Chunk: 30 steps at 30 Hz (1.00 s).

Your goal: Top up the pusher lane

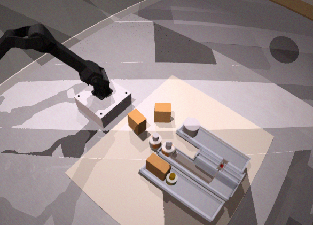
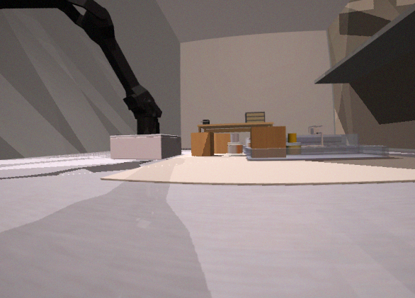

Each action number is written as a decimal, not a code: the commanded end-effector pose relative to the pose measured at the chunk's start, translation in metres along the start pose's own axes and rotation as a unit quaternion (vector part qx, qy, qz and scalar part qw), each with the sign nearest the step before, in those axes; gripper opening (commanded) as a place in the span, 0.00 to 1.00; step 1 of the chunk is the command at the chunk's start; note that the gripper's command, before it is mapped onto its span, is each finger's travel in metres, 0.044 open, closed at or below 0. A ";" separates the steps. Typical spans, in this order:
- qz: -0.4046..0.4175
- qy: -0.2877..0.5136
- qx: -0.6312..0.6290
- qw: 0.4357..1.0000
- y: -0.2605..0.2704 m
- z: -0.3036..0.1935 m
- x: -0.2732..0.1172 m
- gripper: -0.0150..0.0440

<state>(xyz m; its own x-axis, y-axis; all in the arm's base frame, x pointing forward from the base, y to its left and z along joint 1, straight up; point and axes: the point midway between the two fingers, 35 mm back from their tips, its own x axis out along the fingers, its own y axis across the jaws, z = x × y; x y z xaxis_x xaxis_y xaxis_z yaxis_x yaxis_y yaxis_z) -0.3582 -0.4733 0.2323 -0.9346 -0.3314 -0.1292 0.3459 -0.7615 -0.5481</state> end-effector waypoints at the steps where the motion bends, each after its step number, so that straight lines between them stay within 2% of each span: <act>1: 0.003 -0.001 -0.001 1.000 0.002 0.001 -0.002 0.98; 8: 0.130 -0.024 -0.041 0.990 0.087 0.023 -0.080 1.00; 16: 0.281 -0.050 -0.103 0.953 0.167 0.030 -0.202 1.00; 23: 0.403 -0.076 -0.177 0.895 0.210 0.014 -0.316 1.00; 30: 0.506 -0.091 -0.245 0.822 0.228 -0.018 -0.427 1.00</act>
<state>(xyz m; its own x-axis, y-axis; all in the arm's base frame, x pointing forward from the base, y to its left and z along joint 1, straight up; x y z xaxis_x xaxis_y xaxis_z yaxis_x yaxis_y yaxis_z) 0.0811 -0.5146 0.1526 -0.2243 -0.7814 -0.5824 0.8291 0.1610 -0.5353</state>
